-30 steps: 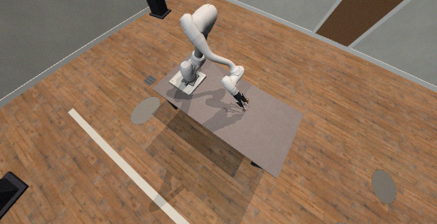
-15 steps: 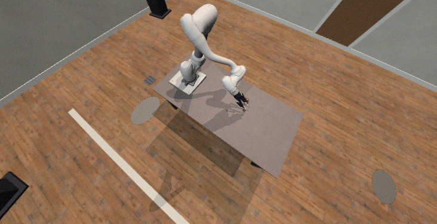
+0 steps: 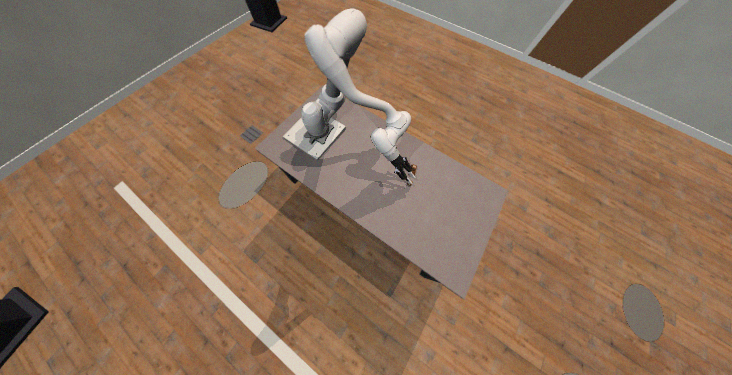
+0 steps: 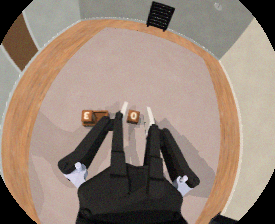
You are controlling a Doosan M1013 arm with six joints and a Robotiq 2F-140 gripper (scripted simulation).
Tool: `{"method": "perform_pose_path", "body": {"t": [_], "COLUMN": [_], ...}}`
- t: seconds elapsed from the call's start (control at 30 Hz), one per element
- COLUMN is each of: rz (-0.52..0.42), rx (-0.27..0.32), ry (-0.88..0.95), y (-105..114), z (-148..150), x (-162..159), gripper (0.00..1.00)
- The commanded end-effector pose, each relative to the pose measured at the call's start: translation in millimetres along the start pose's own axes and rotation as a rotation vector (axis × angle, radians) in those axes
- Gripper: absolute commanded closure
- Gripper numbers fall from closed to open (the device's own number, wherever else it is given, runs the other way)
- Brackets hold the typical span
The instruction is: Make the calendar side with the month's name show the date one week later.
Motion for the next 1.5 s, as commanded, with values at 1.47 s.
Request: {"method": "perform_pose_path", "body": {"t": [1.47], "rz": [0.0], "rx": [0.001], "ry": [0.0], "y": [-39], "z": [1], "x": [-39], "gripper": [0.65]}}
Point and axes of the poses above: the point where the finger pads meet when closed, its own y axis back along the fingers, its own z axis across the jaws, x = y × z, the point moved 1 cm from there along y, back along the fingers, and after that the axes turned 1 degree about -y, right-handed, at the moved point
